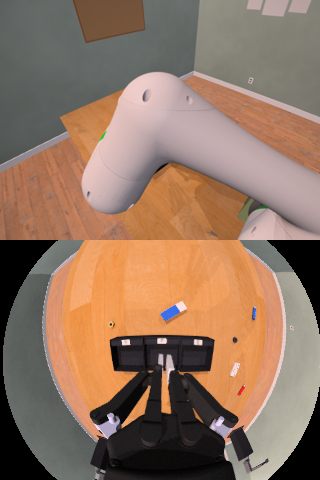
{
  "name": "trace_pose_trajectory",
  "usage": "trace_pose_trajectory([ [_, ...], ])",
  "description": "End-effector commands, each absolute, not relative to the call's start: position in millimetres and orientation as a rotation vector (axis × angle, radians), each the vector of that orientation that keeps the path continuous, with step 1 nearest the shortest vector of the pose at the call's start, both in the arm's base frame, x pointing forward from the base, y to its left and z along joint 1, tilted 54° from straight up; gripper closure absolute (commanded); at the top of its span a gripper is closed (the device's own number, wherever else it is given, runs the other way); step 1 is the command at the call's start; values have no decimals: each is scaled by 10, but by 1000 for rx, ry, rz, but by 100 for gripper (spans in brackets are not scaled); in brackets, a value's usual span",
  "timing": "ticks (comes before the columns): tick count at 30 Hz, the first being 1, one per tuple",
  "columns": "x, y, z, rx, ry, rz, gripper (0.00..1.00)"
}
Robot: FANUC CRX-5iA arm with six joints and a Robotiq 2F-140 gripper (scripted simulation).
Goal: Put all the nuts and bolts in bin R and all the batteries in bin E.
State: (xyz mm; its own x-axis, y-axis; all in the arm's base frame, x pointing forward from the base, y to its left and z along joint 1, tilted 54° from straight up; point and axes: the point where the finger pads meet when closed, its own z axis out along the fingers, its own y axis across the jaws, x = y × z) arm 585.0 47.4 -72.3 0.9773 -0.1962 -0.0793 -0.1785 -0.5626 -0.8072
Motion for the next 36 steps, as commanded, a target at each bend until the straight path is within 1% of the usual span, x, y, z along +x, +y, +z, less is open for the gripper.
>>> trace_pose_trajectory([
  [1, 5860, 530, -758, -2180, 262, -25, 85],
  [22, 5918, 937, -1055, -2180, 262, -25, 85],
  [36, 5919, 943, -1059, -2180, 262, -25, 85],
])
